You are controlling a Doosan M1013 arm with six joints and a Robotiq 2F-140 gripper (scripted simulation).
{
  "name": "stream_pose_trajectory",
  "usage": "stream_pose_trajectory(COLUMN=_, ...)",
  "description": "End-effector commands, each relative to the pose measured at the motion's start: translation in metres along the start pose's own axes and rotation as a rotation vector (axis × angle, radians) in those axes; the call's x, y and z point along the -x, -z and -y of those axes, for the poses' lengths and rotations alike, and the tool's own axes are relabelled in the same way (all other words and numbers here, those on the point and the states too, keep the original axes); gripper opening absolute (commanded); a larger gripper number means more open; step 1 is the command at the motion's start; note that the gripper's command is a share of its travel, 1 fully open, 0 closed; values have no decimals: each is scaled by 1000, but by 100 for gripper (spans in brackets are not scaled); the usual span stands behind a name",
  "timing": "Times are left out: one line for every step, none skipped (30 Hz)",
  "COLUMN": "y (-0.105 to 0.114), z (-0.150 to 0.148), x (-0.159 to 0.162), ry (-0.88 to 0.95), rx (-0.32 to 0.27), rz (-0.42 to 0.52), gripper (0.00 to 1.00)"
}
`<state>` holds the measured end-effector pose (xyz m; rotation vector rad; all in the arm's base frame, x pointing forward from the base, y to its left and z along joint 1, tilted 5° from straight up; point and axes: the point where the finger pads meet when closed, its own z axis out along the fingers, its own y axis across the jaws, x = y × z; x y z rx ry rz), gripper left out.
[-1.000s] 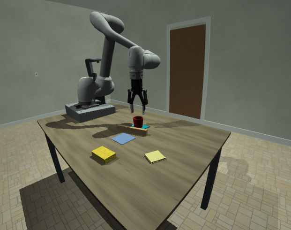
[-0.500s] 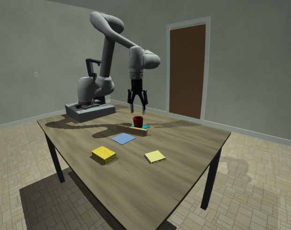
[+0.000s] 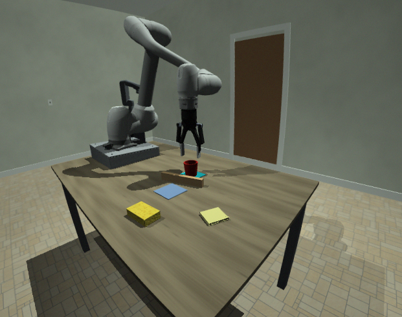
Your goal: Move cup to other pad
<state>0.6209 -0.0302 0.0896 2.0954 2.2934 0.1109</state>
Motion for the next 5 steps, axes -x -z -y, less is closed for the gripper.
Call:
stream_pose_trajectory(y=0, z=0, x=0, ry=0, rx=0, rz=0, gripper=59)
stream_pose_trajectory(y=0, z=0, x=0, ry=0, rx=0, rz=0, gripper=59)
stream_pose_trajectory(y=0, z=0, x=0, ry=0, rx=0, rz=0, gripper=59)
stream_pose_trajectory(y=0, z=0, x=0, ry=0, rx=0, rz=0, gripper=59)
stream_pose_trajectory(y=0, z=0, x=0, ry=0, rx=0, rz=0, gripper=59)
